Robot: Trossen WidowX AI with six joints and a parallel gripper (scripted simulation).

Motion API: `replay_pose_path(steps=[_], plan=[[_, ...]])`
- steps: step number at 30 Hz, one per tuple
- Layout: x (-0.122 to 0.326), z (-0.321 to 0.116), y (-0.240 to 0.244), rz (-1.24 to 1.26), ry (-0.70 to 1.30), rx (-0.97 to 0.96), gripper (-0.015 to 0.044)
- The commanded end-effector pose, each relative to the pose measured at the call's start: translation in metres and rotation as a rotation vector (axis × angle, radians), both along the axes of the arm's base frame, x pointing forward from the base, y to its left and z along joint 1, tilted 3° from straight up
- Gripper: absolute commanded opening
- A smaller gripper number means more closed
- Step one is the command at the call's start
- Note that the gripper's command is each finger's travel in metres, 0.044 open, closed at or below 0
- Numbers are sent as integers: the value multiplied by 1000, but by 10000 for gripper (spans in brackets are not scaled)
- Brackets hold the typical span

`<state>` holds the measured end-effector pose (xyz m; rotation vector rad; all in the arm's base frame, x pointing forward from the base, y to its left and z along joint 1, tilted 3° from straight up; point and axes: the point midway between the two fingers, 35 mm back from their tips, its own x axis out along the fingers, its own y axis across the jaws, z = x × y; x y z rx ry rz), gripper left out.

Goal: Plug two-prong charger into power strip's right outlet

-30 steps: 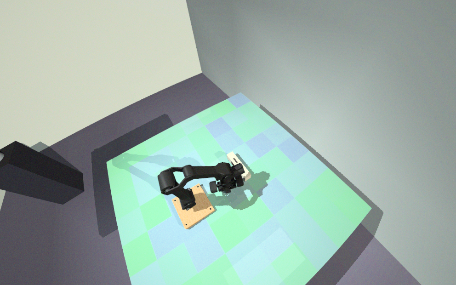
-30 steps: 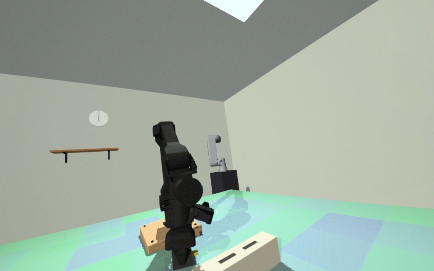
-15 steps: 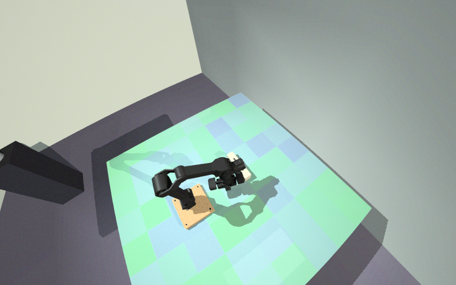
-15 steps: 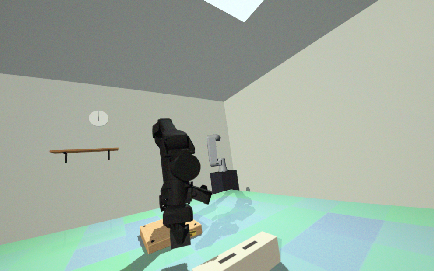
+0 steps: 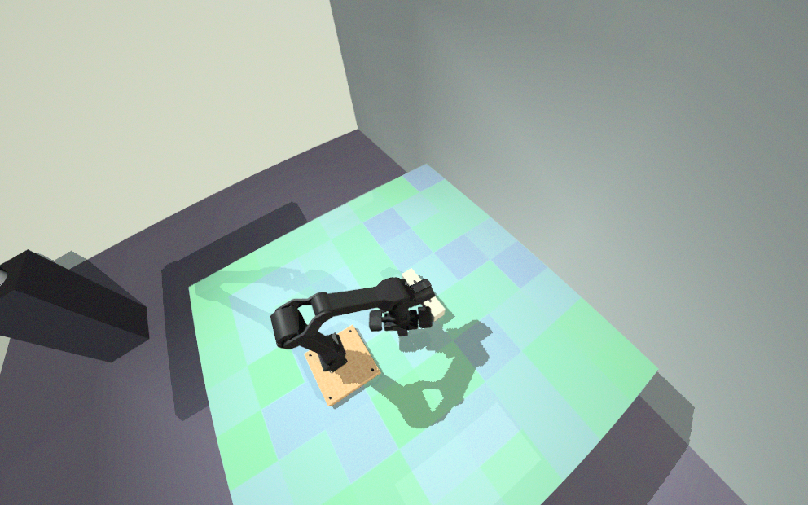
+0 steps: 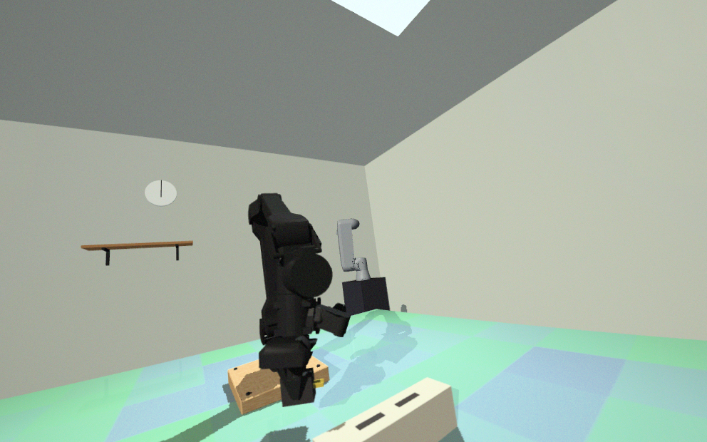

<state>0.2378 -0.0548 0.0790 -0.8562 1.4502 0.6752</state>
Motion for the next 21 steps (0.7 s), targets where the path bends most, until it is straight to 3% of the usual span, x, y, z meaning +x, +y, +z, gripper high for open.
replay_pose_path(steps=[1,21], plan=[[1,-4,2,-49,1,8,0],[6,-14,12,-311,-15,31,0]])
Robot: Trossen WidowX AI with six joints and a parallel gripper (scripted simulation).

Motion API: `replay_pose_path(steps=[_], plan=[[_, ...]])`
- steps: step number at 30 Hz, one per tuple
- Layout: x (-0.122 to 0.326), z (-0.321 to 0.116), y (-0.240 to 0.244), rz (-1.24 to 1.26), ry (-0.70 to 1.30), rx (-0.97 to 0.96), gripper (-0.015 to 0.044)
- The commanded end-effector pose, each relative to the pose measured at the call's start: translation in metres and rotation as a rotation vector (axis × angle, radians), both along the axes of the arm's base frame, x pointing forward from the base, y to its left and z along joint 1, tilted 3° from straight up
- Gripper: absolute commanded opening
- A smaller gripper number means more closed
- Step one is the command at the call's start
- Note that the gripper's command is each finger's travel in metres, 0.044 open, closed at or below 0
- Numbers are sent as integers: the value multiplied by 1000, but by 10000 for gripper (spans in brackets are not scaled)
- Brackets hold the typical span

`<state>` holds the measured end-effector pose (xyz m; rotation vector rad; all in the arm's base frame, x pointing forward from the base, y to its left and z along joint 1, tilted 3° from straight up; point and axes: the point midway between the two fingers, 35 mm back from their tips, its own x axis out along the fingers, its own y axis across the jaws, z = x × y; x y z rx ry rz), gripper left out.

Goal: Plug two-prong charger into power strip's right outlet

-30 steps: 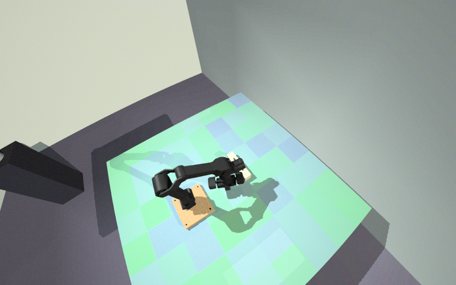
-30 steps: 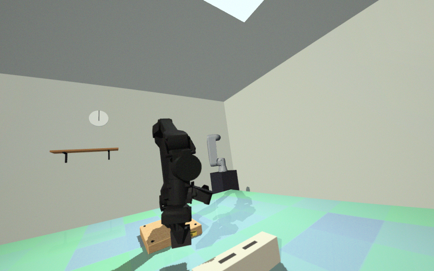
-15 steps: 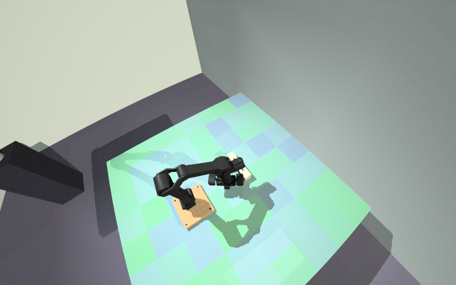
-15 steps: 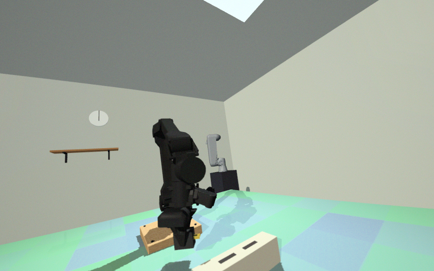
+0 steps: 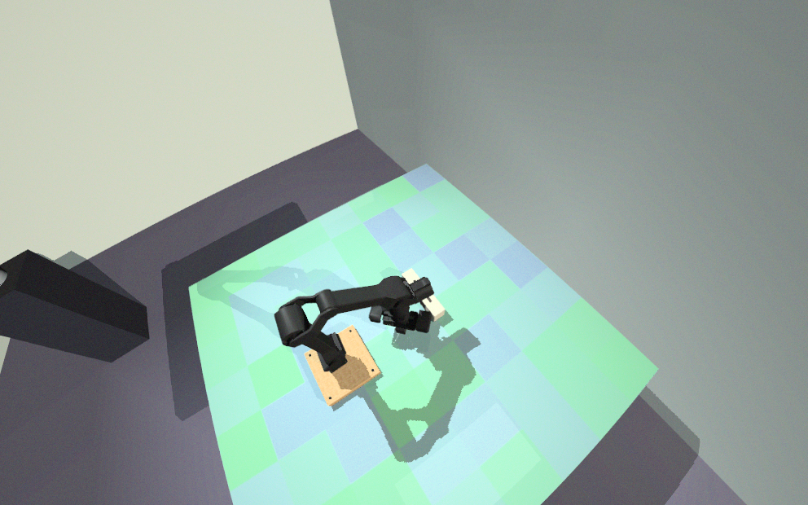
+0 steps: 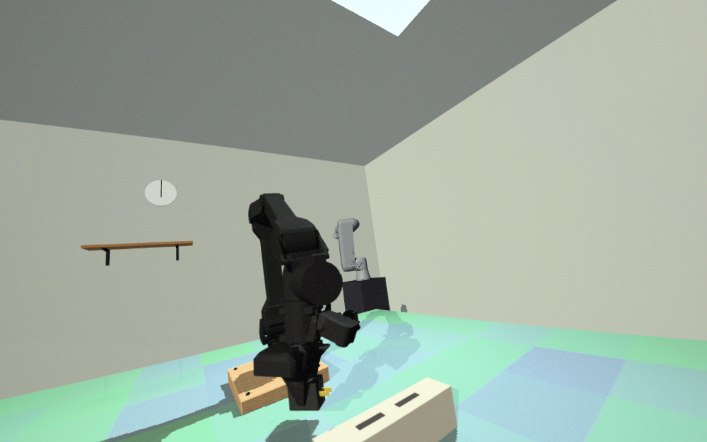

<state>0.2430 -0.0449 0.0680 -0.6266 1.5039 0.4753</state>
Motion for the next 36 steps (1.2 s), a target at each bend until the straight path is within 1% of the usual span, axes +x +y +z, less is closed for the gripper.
replay_pose_path(steps=[1,36], plan=[[1,-4,3,-49,3,7,0],[7,-23,20,-510,-14,39,0]])
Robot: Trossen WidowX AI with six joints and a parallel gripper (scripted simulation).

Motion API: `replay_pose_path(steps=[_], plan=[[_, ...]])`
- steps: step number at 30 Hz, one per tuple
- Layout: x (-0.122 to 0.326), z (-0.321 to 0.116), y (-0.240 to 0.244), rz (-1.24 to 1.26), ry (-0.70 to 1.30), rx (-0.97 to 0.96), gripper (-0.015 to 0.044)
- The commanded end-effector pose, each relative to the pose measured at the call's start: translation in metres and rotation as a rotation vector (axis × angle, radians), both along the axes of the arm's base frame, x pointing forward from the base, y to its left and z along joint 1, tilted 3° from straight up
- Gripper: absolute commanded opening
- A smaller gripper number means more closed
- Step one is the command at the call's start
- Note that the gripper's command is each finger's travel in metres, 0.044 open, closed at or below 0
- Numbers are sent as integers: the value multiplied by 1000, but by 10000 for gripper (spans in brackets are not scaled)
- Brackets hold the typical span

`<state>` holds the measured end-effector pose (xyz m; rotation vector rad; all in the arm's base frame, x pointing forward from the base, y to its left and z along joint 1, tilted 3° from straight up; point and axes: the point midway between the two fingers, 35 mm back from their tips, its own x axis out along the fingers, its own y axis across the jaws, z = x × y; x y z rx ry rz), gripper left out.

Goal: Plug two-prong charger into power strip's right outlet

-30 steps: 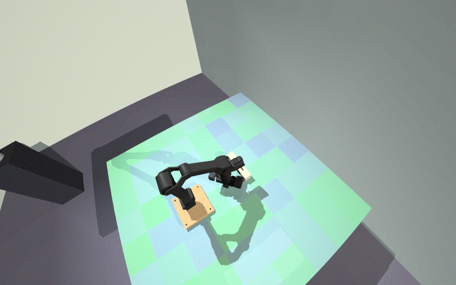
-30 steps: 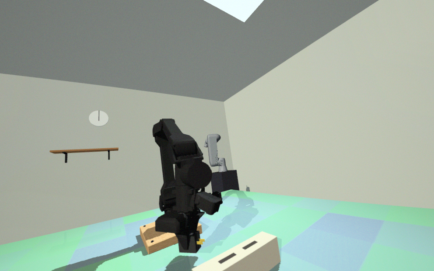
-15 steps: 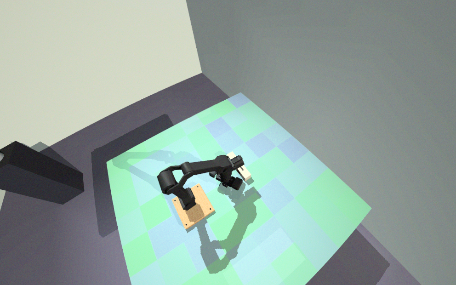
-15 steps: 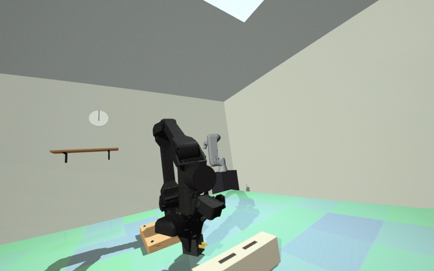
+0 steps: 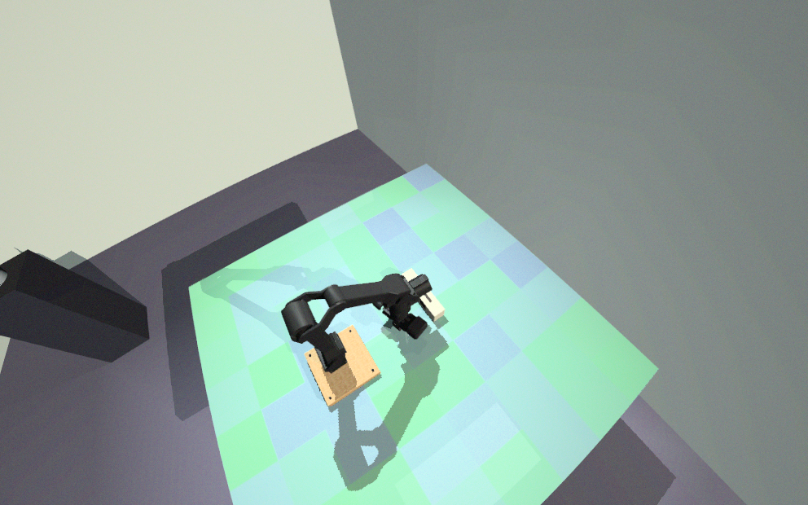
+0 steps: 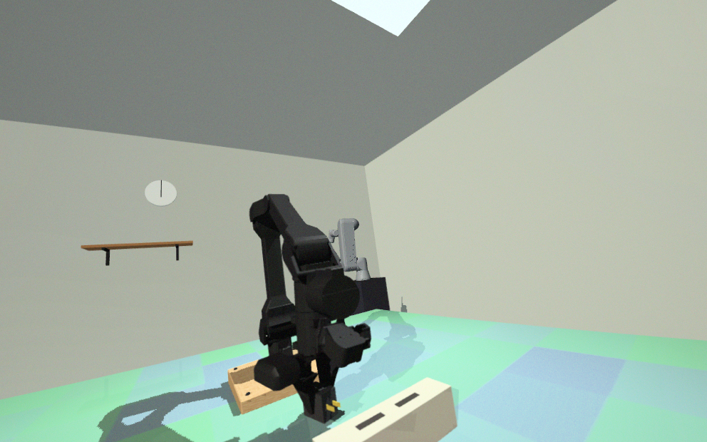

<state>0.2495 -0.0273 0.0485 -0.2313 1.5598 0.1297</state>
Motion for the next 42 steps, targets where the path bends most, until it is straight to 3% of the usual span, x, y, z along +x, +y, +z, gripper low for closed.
replay_pose_path(steps=[1,11,42], plan=[[0,-4,3,-50,5,6,0],[1,-9,8,-181,3,13,0],[35,-8,7,-247,0,16,0]])
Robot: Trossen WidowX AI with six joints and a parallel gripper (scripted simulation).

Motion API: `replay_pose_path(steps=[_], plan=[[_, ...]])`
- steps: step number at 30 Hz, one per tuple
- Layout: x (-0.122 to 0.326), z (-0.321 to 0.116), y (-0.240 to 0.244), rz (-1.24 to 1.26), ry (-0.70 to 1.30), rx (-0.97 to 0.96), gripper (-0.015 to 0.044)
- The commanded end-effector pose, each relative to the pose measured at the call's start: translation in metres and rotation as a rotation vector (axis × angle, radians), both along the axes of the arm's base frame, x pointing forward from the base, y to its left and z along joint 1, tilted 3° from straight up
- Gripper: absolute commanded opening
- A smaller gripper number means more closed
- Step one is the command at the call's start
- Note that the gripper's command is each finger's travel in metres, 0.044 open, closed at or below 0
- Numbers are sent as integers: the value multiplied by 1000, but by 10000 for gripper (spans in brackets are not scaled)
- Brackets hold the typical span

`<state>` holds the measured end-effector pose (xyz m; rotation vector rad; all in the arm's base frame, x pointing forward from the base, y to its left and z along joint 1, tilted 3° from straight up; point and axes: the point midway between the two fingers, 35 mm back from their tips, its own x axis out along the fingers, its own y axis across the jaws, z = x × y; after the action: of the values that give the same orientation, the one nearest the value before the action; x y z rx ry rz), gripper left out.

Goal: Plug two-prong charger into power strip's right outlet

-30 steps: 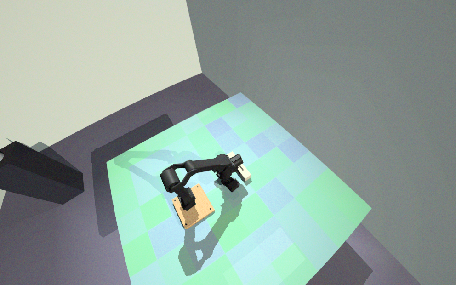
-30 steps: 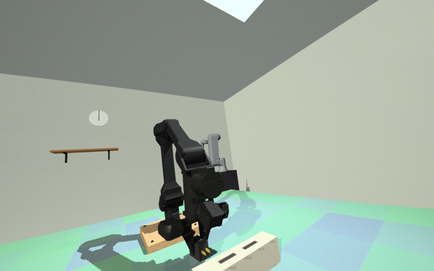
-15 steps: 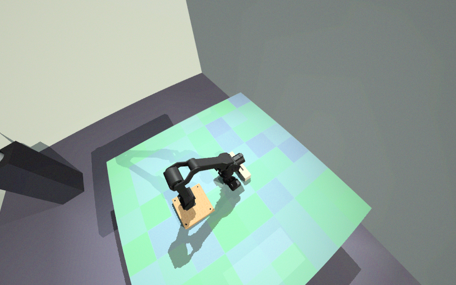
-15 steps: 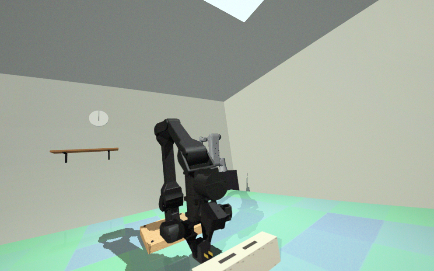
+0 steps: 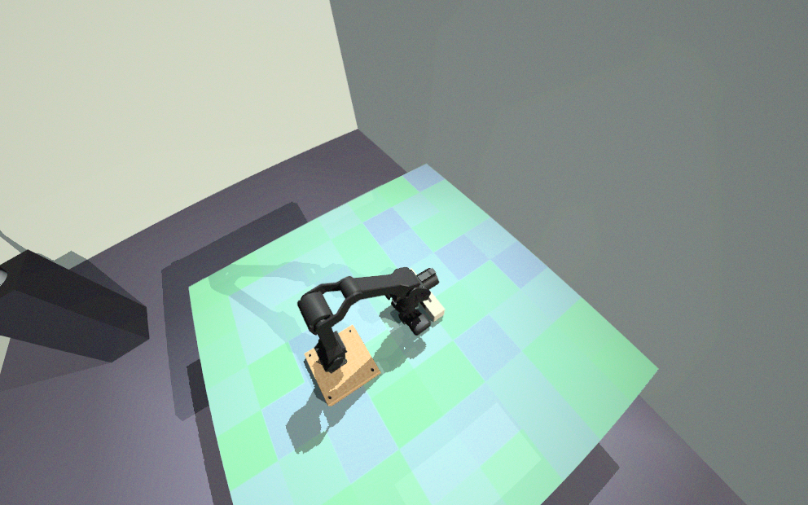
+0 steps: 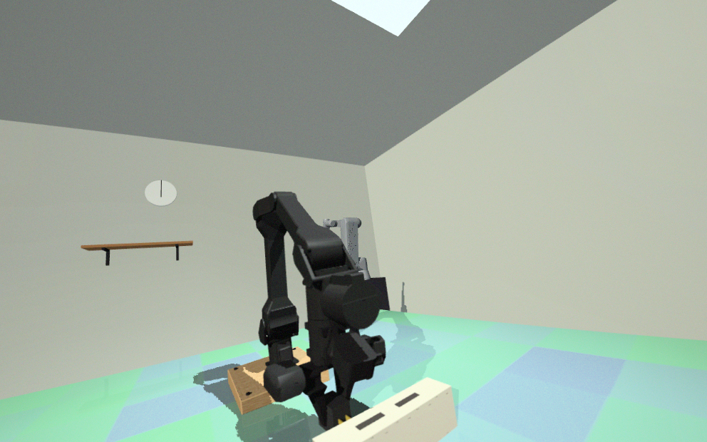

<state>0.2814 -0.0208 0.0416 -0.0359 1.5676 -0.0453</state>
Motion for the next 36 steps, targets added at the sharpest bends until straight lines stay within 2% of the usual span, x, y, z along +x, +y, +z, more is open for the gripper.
replay_pose_path(steps=[1,36], plan=[[4,-1,1,-13,5,4,0],[22,-2,3,-44,4,5,0]])
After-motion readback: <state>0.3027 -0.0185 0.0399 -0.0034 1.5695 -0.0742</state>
